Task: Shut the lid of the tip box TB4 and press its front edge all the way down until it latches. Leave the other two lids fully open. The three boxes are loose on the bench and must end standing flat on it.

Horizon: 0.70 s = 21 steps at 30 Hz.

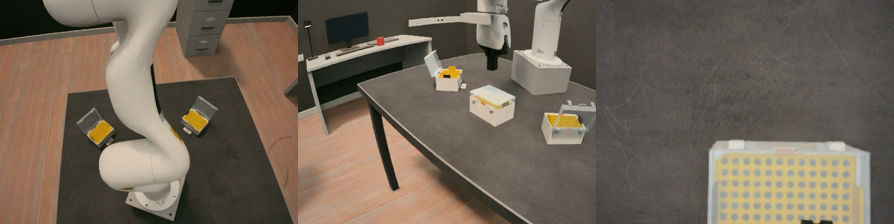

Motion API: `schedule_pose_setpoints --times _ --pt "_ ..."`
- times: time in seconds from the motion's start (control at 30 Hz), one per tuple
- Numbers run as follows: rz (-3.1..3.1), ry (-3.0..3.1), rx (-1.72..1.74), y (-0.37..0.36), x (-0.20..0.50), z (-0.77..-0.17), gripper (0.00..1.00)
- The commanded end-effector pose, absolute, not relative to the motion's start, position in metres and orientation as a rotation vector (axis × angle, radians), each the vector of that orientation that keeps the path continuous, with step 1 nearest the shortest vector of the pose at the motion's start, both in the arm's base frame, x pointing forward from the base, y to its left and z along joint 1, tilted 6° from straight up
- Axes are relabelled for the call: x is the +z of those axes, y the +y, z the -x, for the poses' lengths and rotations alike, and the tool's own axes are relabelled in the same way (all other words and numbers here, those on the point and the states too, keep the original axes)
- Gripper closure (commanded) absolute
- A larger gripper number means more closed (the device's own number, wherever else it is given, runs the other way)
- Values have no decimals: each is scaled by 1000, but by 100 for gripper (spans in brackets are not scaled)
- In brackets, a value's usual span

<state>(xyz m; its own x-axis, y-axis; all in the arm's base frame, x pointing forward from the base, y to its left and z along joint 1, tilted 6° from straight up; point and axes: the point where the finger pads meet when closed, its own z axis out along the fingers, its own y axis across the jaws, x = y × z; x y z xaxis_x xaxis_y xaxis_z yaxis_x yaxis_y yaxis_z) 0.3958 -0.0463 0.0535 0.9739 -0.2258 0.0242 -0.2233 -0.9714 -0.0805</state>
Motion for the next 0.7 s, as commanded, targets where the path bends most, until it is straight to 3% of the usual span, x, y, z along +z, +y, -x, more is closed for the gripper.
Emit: schedule_pose_setpoints --times 0.0,0.67 --pt "3029 344 -77 -45 48 -392 100" --pt "3029 344 -77 -34 12 -362 100"
